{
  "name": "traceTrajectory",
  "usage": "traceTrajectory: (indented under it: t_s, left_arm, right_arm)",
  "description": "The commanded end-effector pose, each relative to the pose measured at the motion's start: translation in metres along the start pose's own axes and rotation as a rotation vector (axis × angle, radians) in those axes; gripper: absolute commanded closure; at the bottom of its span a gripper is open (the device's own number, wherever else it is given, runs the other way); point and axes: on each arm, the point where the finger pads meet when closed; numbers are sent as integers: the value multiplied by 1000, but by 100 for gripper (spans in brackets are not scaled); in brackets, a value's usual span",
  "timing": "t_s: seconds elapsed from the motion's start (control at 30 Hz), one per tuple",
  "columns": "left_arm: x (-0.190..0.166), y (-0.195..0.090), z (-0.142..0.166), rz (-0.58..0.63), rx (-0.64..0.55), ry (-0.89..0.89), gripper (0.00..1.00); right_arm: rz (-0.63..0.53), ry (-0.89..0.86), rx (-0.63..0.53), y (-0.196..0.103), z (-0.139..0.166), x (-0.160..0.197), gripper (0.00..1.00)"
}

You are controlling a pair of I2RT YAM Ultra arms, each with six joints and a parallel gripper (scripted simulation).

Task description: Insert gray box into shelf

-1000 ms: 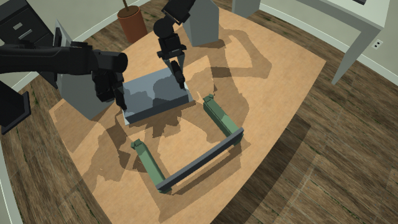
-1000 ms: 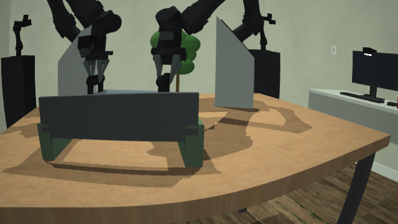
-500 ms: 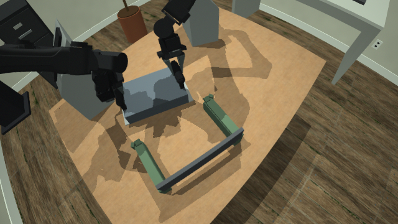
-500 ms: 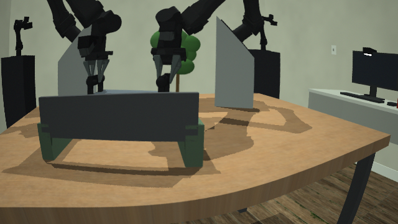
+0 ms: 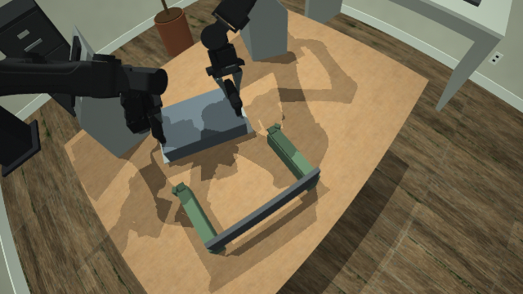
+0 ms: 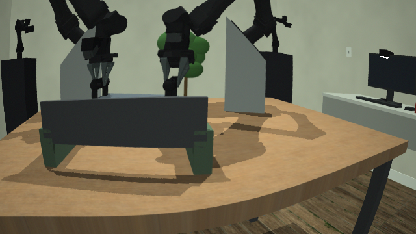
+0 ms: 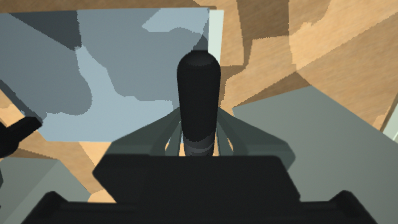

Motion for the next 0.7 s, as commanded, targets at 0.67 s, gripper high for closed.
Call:
traceTrajectory:
  t_s: [0.67]
  left_arm:
    - [6, -61, -59, -42, -75, 15, 86]
  right_arm:
    - [-55, 8, -58, -65, -18, 13, 86]
Point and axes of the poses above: on each arm, the point where the finger pads meet when closed, its own y axis out along the fingers, its own x axis across the jaws, z = x × y, and after that the axes turned 6 degrees about y, right-handed
